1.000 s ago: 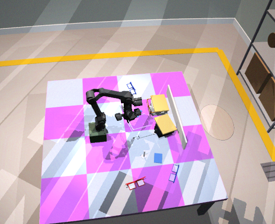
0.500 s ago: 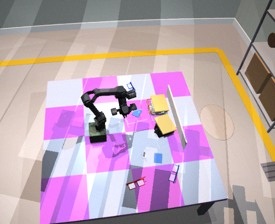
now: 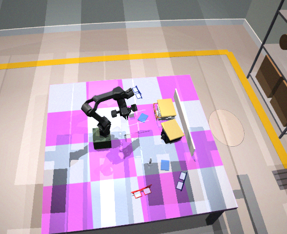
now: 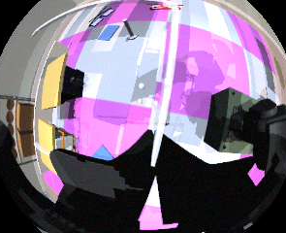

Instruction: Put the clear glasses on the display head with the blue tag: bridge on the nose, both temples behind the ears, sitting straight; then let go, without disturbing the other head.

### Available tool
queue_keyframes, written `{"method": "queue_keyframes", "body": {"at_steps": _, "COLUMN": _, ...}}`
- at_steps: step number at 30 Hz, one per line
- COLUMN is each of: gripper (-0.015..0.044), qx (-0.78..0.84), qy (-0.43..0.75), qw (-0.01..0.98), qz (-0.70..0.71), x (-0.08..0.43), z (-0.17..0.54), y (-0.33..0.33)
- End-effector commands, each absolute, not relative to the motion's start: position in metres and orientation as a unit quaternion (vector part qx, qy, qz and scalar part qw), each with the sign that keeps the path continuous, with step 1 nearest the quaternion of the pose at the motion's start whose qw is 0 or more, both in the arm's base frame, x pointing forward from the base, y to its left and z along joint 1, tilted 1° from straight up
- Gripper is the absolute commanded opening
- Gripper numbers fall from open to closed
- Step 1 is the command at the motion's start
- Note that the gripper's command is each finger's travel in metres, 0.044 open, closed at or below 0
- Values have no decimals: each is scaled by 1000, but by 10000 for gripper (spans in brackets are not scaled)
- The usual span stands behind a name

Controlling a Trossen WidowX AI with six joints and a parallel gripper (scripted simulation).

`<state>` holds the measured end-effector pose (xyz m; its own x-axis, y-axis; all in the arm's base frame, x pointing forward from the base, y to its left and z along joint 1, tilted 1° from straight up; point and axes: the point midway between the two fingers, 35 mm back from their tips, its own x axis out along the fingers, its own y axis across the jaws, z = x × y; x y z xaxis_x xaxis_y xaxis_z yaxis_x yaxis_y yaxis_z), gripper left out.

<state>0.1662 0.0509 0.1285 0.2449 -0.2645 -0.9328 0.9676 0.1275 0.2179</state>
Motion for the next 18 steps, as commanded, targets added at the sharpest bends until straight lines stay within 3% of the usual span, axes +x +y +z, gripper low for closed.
{"method": "queue_keyframes", "body": {"at_steps": 1, "gripper": 0, "qx": 469, "qy": 370, "qw": 646, "qz": -475, "x": 158, "z": 130, "y": 54}}
{"method": "queue_keyframes", "body": {"at_steps": 18, "gripper": 0, "qx": 542, "qy": 322, "qw": 641, "qz": -438, "x": 129, "z": 137, "y": 67}}
